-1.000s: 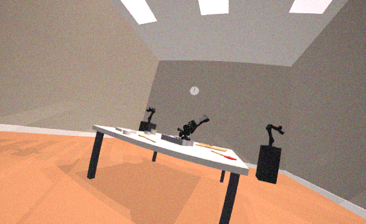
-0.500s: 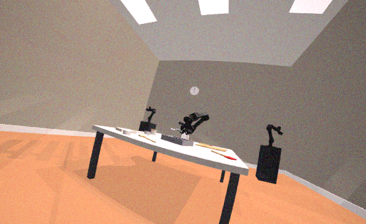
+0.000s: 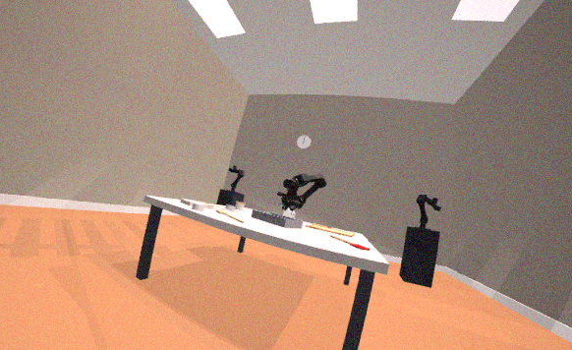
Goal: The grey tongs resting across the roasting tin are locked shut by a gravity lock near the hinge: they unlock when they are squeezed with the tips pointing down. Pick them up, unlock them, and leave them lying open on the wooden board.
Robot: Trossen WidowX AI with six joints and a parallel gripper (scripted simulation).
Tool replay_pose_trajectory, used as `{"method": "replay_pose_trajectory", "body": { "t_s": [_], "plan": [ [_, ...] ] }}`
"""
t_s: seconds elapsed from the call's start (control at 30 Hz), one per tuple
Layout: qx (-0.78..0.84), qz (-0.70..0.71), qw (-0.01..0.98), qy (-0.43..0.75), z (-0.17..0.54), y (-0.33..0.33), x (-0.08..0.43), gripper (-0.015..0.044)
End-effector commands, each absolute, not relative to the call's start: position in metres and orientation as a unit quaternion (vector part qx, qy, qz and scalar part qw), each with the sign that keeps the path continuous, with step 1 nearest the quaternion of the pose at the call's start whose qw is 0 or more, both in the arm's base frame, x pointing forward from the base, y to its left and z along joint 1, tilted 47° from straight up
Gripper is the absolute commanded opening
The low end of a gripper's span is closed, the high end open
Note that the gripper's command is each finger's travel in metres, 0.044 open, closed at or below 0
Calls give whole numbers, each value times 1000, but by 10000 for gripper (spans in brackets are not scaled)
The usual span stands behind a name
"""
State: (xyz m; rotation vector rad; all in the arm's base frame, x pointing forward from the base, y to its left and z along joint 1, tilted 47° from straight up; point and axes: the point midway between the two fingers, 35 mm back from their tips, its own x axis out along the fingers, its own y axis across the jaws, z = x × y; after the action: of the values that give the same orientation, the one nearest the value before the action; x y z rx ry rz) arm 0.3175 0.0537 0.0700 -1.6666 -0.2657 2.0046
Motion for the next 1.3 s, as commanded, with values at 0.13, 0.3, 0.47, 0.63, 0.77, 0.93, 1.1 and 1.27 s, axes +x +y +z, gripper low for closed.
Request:
{"method": "replay_pose_trajectory", "body": {
  "t_s": [0.13, 0.3, 0.47, 0.63, 0.77, 0.93, 1.1, 1.27],
  "plan": [
    [-603, 696, 348, -176, 74, 56, 319, -150],
    [-601, 686, 364, -189, 75, 56, 319, -150],
    [-601, 686, 364, -189, 75, 56, 319, -150],
    [-597, 691, 368, -176, 82, 60, 318, -150],
    [-585, 697, 387, -151, 103, 71, 313, -150],
    [-568, 703, 412, -118, 131, 86, 303, -150],
    [-549, 707, 438, -85, 159, 101, 290, -150],
    [-529, 710, 463, -54, 185, 114, 274, -150]
  ]
}}
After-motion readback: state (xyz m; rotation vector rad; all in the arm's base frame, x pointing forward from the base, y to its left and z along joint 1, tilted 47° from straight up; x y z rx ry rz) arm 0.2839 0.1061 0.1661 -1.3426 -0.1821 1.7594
